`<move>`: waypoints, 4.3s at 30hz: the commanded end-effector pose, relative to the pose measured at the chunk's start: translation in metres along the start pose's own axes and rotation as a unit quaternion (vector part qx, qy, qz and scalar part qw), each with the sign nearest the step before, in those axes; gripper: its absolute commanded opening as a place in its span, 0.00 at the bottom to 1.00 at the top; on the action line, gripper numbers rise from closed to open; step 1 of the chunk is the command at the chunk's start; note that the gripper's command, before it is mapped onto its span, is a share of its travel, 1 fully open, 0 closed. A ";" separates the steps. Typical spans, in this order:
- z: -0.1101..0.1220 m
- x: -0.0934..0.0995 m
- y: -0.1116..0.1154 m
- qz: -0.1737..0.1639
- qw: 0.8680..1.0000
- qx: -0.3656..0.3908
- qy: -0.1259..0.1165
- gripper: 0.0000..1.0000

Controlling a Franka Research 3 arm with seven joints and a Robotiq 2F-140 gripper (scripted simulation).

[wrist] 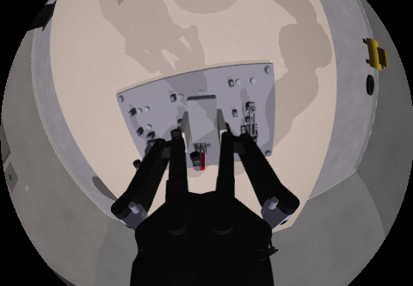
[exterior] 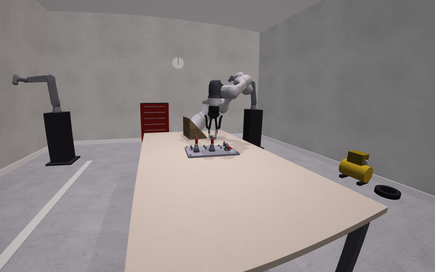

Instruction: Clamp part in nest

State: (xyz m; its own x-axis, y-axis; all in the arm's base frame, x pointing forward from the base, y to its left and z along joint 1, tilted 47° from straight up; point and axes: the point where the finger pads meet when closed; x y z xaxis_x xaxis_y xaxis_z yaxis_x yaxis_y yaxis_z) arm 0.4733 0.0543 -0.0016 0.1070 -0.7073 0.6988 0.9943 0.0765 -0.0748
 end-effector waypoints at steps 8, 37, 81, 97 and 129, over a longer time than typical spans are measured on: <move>-0.080 -0.004 0.000 -0.002 0.998 0.055 0.010 0.00; -0.130 -0.007 -0.002 -0.002 0.998 0.055 0.010 0.00; -0.130 -0.006 -0.003 -0.002 0.998 0.057 0.010 0.00; -0.131 -0.006 -0.004 -0.002 0.998 0.057 0.010 0.00; -0.131 -0.006 -0.005 -0.002 0.998 0.057 0.010 0.00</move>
State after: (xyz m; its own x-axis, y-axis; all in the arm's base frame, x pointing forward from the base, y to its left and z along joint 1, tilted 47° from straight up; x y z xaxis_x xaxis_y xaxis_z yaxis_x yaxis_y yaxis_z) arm 0.4695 -0.0313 -0.0984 0.1044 -0.7210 0.6850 0.9882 0.1525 0.0099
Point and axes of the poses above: the point where the finger pads meet when closed, its own x axis back along the fingers, its own z axis across the jaws, y = z × x, and after that the axes turned 9 degrees about x, right-handed
